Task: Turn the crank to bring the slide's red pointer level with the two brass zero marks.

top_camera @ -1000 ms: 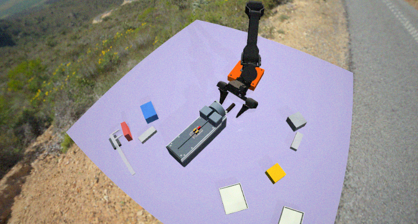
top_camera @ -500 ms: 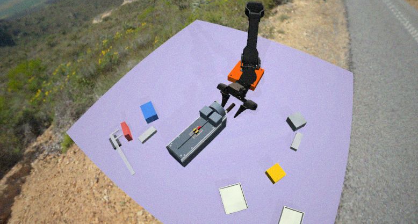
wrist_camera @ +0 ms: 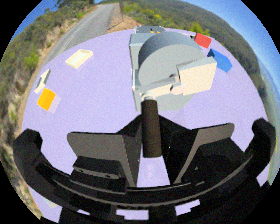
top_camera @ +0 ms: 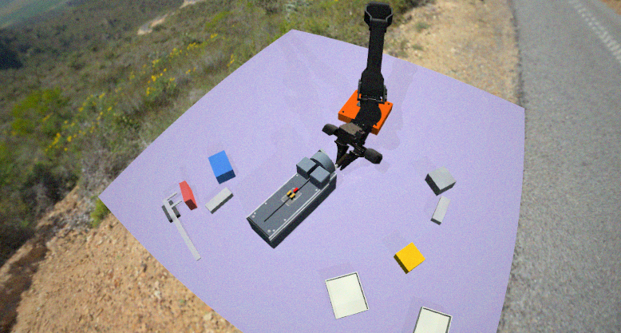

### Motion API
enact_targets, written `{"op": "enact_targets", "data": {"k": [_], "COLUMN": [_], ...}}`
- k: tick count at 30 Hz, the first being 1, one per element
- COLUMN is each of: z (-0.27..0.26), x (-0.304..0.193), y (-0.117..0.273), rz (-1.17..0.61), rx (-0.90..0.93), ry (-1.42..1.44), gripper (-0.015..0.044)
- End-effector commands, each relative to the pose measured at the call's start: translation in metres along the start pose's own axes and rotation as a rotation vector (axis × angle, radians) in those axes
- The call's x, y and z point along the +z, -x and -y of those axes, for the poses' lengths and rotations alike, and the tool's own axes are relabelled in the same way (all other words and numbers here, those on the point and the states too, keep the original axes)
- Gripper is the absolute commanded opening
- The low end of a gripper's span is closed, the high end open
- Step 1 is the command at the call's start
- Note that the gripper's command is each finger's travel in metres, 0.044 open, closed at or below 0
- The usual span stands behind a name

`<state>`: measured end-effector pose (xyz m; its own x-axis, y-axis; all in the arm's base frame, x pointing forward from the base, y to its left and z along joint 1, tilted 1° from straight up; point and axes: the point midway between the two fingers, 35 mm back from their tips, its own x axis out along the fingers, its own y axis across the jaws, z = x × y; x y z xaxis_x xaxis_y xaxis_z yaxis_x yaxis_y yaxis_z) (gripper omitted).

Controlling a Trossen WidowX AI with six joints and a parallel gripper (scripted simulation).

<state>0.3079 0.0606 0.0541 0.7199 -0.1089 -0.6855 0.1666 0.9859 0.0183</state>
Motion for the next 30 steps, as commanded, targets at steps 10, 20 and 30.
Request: {"op": "enact_targets", "data": {"k": [10,20,30], "z": [0.002,0.007,0.016], "x": [-0.002,-0.008,-0.012], "y": [-0.002,-0.008,-0.013], "rz": [0.000,0.000,0.000], "rx": [0.000,0.000,-0.001], "ry": [-0.003,-0.003,-0.002], "gripper": [0.0000,0.0000,0.0000]}}
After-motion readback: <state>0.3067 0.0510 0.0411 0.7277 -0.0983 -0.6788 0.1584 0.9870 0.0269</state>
